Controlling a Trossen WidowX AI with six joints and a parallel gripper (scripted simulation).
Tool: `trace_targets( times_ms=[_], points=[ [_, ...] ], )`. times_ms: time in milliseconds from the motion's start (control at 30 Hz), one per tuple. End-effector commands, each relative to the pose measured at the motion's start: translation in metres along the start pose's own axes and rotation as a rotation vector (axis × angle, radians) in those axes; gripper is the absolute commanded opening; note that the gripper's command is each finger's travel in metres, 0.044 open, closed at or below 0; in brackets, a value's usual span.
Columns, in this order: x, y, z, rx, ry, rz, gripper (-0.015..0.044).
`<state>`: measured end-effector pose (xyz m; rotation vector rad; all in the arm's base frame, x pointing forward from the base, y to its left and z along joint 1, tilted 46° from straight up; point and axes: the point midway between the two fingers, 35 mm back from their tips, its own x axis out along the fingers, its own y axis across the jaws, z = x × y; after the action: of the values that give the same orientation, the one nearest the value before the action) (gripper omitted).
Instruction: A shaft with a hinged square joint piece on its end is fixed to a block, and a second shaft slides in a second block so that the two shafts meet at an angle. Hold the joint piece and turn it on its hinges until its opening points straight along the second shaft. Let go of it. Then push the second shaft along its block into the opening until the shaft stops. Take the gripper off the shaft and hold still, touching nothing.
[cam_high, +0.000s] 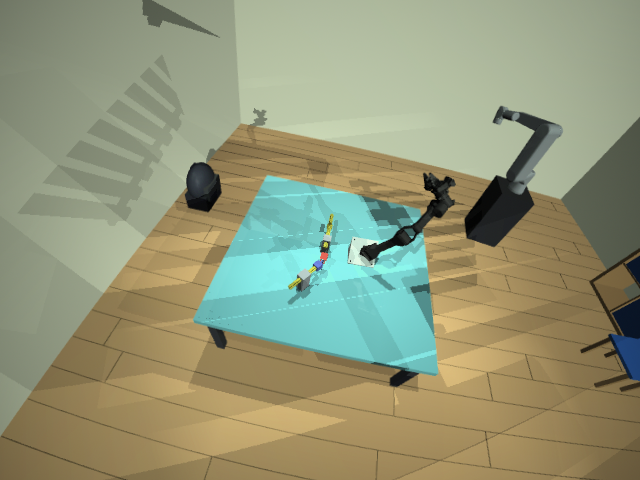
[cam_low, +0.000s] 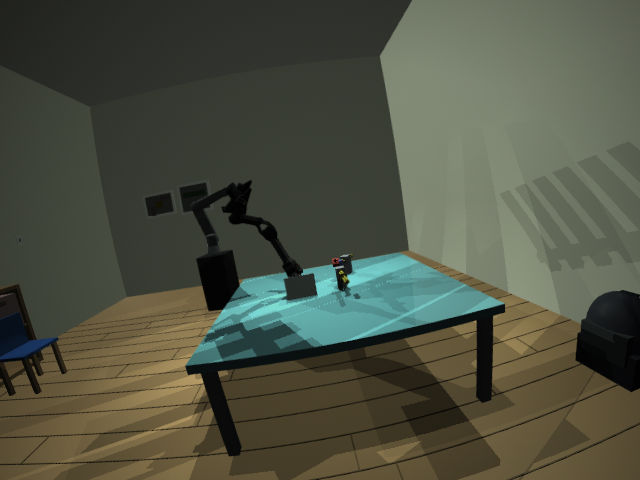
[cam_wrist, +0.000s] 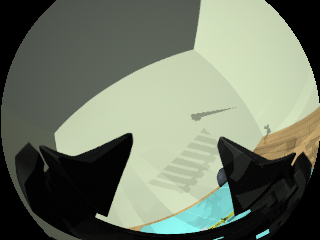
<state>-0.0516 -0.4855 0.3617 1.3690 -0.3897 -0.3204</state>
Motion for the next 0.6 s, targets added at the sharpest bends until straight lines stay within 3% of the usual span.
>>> trace_targets(
  times_ms=[0,567],
  points=[
    [0.000,0.000,0.000,0.000,0.000,0.000,0.0426],
    [0.076,0.015,-0.031,0.035,0.064,0.092,0.0440]
  ],
)
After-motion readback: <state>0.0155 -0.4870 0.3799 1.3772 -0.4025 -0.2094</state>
